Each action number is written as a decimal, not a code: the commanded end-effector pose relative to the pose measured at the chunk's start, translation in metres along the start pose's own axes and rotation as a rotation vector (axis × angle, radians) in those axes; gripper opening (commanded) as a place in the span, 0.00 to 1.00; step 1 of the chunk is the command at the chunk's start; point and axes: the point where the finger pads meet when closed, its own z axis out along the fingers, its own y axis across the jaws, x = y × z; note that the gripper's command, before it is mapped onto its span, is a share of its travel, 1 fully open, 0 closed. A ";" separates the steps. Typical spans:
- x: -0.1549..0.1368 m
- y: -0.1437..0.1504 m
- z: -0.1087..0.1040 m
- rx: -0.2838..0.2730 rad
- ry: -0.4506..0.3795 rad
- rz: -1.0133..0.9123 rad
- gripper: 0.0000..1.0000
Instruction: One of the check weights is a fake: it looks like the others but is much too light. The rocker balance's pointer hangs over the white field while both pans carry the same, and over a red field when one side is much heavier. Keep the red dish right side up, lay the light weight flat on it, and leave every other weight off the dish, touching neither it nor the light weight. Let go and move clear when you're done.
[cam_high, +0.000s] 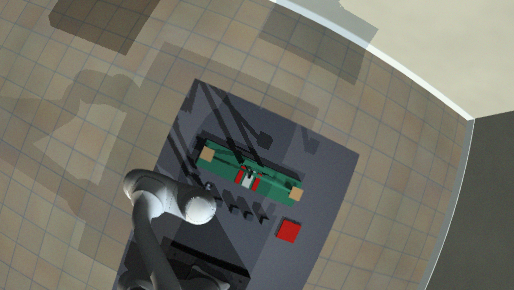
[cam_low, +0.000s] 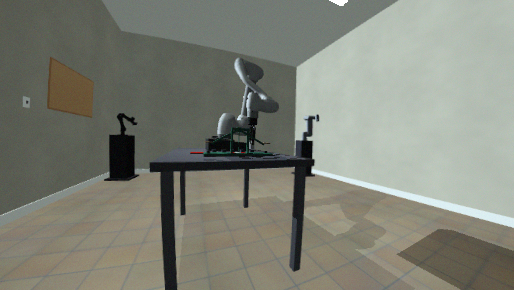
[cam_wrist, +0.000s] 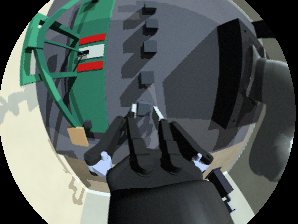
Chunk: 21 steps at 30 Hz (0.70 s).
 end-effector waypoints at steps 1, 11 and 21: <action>0.000 0.000 0.001 0.000 0.000 0.000 0.35; 0.000 0.000 0.021 0.000 0.000 0.000 0.35; 0.000 0.000 0.033 0.000 0.000 0.000 0.35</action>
